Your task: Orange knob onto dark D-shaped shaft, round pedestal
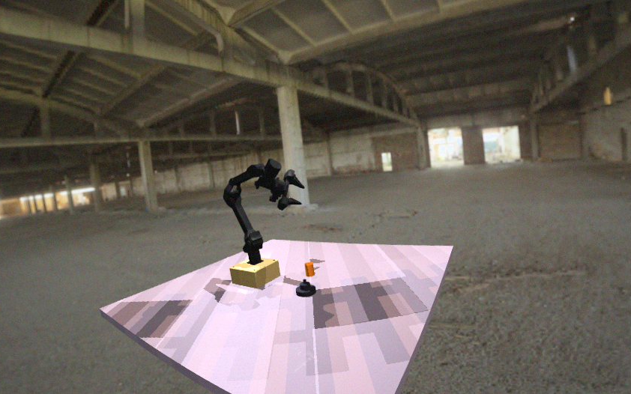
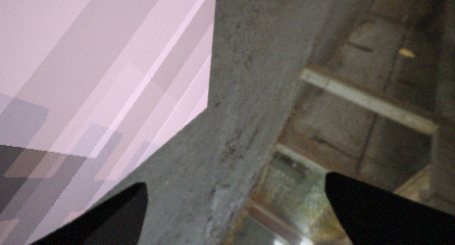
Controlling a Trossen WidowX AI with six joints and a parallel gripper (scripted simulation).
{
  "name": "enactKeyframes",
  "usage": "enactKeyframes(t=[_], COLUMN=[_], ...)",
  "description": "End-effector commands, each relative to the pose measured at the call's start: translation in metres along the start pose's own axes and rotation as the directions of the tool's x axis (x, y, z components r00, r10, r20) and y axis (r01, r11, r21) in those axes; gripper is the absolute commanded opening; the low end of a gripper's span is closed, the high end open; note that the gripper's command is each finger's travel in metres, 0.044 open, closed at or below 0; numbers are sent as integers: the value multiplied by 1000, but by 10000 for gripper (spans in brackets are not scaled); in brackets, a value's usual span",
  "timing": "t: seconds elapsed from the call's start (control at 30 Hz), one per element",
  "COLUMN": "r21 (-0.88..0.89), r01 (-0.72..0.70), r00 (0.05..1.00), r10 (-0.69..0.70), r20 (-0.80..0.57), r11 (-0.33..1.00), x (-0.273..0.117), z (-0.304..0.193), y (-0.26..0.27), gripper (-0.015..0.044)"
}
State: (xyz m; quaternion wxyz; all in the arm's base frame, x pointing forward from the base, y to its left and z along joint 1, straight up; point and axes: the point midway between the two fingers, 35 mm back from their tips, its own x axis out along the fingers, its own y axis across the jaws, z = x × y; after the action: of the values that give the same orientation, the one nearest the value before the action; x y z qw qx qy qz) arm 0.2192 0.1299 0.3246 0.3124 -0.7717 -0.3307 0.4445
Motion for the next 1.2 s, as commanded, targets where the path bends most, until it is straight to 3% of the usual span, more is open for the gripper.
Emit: enactKeyframes(t=[0.0,0.07,0.13,0.23,0.37,0.5,0.6,0.8,1.0,1.17], r21=[0,72,263,544,816,948,959,896,769,634], r01=[0,-17,-69,-164,-266,-290,-235,-97,119,329], r00=[1000,1000,997,987,958,911,865,801,722,646], r10=[0,16,61,135,237,340,416,501,587,656], r20=[0,10,40,92,163,232,280,328,367,389], r11=[1000,997,962,823,514,129,-155,-433,-628,-700], x=[0,4,15,34,57,78,92,106,118,126], z=[0,0,1,4,12,23,33,47,64,79], y=[0,4,15,34,58,81,98,116,134,149], gripper=[426,440,440,440,440,440,440,440,440,440])
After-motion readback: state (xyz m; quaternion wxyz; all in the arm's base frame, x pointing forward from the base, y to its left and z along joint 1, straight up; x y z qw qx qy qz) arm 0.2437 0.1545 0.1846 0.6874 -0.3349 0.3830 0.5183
